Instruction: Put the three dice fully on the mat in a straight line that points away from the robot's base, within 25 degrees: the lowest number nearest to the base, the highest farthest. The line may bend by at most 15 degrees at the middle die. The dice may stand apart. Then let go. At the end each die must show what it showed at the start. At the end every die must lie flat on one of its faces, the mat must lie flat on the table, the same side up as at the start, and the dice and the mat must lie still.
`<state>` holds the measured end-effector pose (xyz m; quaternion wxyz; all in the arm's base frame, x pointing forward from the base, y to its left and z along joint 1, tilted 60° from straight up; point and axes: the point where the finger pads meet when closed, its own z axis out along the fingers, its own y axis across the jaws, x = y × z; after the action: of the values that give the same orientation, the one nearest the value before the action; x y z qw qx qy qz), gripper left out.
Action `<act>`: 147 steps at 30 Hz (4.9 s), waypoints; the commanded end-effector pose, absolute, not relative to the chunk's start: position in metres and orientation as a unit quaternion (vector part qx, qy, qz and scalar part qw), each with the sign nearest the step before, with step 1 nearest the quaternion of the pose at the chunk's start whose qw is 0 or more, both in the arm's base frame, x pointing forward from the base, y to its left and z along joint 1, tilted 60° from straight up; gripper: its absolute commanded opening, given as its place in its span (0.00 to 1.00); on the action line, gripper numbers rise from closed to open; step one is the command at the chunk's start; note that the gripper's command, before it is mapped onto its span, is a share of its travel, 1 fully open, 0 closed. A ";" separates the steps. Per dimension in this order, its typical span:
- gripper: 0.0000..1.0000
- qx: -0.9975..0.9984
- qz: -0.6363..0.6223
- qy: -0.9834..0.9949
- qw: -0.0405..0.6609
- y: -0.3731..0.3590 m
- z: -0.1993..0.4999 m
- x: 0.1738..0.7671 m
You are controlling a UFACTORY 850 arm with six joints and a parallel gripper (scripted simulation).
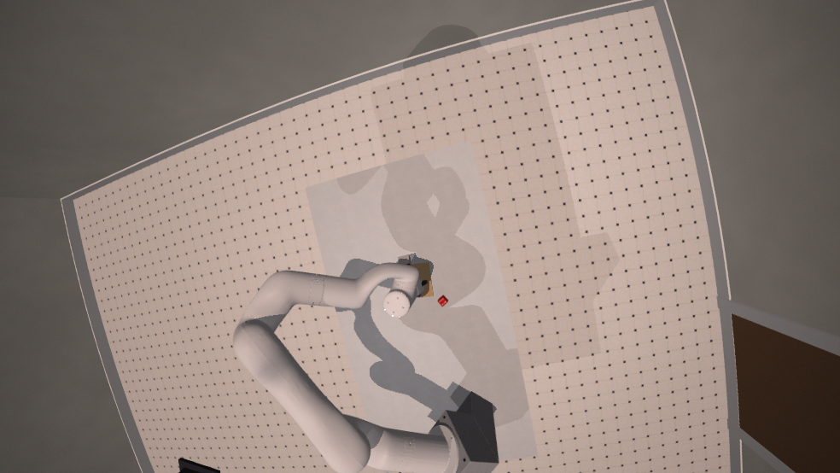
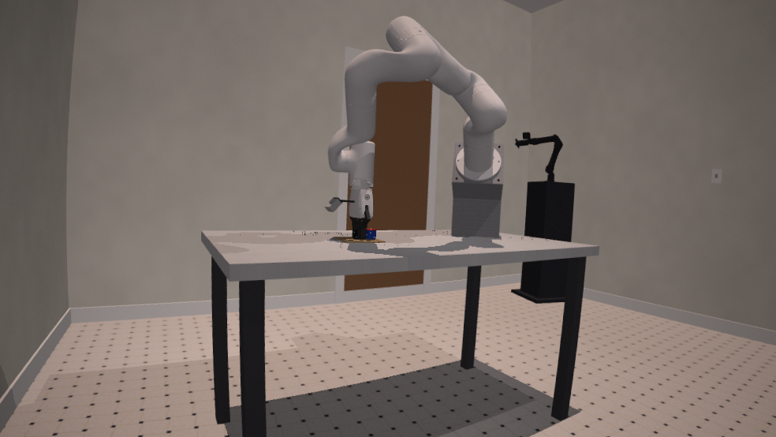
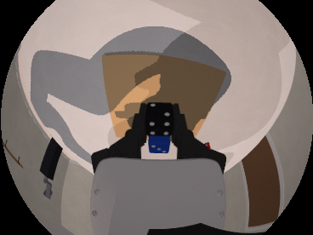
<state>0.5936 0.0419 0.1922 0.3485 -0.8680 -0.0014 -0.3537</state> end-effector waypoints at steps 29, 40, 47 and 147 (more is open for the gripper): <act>0.47 -0.868 -0.354 -0.001 0.348 0.042 0.192 0.594; 0.47 -0.868 -0.354 -0.001 0.348 0.038 0.195 0.590; 0.47 -0.868 -0.354 -0.001 0.348 0.026 0.206 0.578; 0.47 -0.842 -0.427 -0.210 0.253 -0.055 0.114 0.491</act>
<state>0.4909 -0.0549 0.1134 0.2534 -0.8422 -0.2099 -0.4271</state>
